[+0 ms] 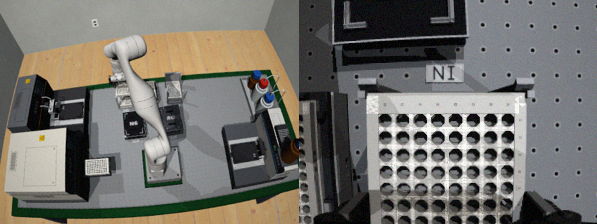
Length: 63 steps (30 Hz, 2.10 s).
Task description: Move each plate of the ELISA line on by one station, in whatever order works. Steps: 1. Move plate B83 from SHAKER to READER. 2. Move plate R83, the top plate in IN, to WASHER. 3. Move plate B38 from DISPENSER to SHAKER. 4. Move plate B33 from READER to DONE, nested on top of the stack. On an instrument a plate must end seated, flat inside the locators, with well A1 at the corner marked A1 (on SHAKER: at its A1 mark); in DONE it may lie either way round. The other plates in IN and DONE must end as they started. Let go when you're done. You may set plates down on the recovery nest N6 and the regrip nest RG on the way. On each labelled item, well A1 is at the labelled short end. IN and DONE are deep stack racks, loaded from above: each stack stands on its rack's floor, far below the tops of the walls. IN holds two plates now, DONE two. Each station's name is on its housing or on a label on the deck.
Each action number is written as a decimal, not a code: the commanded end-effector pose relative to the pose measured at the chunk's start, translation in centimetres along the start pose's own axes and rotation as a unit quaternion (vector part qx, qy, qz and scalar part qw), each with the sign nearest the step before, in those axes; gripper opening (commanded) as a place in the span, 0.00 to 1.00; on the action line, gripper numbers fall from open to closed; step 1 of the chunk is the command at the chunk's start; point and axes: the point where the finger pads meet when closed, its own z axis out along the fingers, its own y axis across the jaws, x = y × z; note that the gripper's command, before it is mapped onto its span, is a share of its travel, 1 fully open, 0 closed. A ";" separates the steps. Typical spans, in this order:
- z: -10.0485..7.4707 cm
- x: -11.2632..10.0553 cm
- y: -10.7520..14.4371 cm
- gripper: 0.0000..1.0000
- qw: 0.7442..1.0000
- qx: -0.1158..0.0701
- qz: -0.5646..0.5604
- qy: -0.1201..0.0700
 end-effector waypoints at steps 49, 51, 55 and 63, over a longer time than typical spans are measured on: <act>-4.5 0.0 0.0 0.94 1.000 0.000 0.000 -0.001; -4.8 0.0 0.0 0.94 1.000 0.000 0.000 -0.001; -5.3 0.0 0.0 0.94 1.000 0.000 0.000 -0.001; -6.1 0.0 0.0 0.94 1.000 0.000 0.000 -0.001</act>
